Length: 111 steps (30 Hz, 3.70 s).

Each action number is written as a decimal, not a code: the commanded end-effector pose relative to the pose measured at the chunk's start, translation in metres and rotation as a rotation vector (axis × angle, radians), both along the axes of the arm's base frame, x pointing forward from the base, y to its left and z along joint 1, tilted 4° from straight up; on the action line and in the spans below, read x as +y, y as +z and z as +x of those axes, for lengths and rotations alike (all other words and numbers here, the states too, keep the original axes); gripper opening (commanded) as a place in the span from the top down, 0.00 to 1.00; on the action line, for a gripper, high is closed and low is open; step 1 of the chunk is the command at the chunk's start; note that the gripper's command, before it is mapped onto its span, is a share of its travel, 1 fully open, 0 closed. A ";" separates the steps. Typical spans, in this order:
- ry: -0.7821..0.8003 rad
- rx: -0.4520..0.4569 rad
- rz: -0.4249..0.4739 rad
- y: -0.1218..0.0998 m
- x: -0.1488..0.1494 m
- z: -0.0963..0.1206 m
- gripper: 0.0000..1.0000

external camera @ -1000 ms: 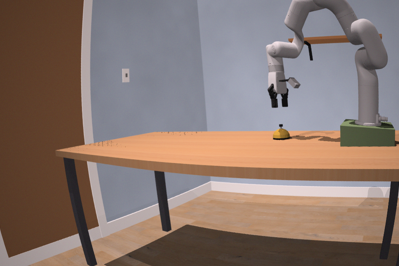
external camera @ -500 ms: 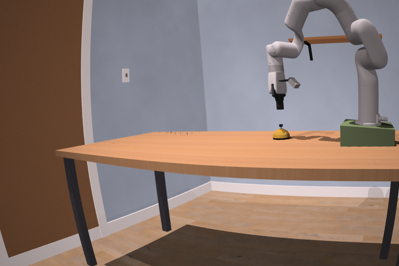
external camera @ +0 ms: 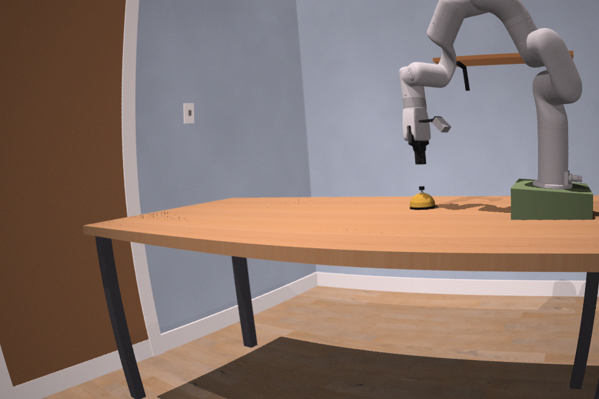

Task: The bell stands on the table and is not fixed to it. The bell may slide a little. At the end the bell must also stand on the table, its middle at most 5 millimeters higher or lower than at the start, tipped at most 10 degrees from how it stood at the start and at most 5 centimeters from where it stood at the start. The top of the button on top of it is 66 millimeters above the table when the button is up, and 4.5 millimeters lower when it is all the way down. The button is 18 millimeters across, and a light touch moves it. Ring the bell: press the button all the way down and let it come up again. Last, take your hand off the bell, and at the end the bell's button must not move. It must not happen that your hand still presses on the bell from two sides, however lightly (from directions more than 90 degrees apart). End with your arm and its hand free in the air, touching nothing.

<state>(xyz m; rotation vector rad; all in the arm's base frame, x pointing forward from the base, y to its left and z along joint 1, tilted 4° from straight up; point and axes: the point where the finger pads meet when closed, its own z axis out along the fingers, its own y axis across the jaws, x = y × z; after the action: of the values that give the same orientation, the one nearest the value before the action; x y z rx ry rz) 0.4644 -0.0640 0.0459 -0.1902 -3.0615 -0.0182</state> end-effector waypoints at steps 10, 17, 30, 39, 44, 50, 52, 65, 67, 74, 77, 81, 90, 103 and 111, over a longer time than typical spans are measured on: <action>0.000 -0.004 0.000 0.001 0.000 0.001 1.00; 0.000 -0.004 0.000 0.001 0.000 0.001 1.00; 0.000 -0.004 0.000 -0.003 0.000 0.001 1.00; 0.000 -0.004 0.000 -0.012 0.000 0.001 1.00; 0.000 -0.004 0.000 -0.020 0.000 0.001 1.00; 0.000 -0.004 0.000 -0.031 0.000 0.000 1.00; 0.000 -0.004 0.000 -0.035 0.000 0.000 1.00; 0.000 -0.004 0.000 -0.052 0.000 0.000 1.00; 0.000 -0.004 0.000 -0.054 0.000 0.000 1.00; 0.000 -0.004 0.000 -0.058 0.000 -0.001 1.00; 0.000 -0.004 0.000 -0.059 0.000 -0.001 1.00; 0.000 -0.004 0.000 -0.059 0.000 -0.001 1.00; 0.000 -0.004 0.000 -0.059 0.000 -0.001 1.00; 0.000 -0.004 0.000 -0.066 0.000 -0.001 1.00; 0.000 -0.004 0.000 -0.069 0.000 -0.001 1.00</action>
<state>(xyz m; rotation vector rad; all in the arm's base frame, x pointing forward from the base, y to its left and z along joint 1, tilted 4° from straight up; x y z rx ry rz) 0.4613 -0.0636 -0.0239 -0.1900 -3.0606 -0.0182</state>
